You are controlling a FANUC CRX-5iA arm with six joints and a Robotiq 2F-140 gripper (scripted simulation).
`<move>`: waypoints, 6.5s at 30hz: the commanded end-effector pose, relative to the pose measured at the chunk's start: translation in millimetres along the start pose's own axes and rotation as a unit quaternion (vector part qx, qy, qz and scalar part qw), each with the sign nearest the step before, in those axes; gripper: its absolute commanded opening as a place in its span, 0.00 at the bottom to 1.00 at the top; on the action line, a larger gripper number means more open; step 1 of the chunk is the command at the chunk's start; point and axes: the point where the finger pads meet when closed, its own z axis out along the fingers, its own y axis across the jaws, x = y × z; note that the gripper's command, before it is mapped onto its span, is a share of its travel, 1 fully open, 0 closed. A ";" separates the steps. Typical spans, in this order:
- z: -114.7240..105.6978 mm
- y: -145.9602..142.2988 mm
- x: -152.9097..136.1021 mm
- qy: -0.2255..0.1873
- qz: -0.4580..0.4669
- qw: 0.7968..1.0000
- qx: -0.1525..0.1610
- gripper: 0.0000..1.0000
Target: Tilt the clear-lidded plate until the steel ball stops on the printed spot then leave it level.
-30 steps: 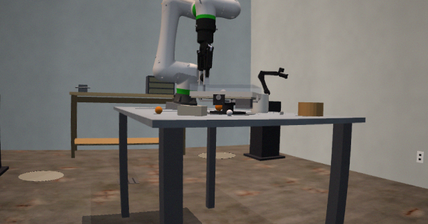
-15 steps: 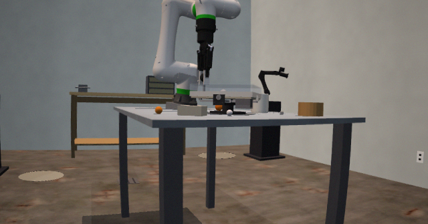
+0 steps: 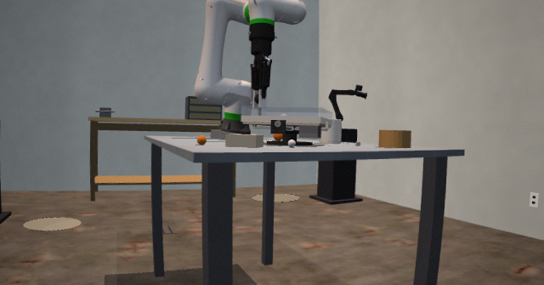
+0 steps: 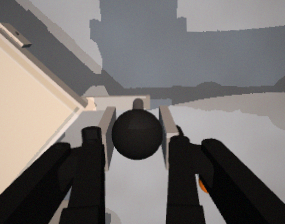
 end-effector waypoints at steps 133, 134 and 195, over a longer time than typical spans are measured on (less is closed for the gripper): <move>-0.3 -0.2 1.5 0.000 0.000 1.000 0.000 0.10; -0.3 -0.2 1.5 0.000 0.000 1.000 0.000 0.10; -0.3 -0.2 1.5 0.000 0.000 1.000 0.000 0.42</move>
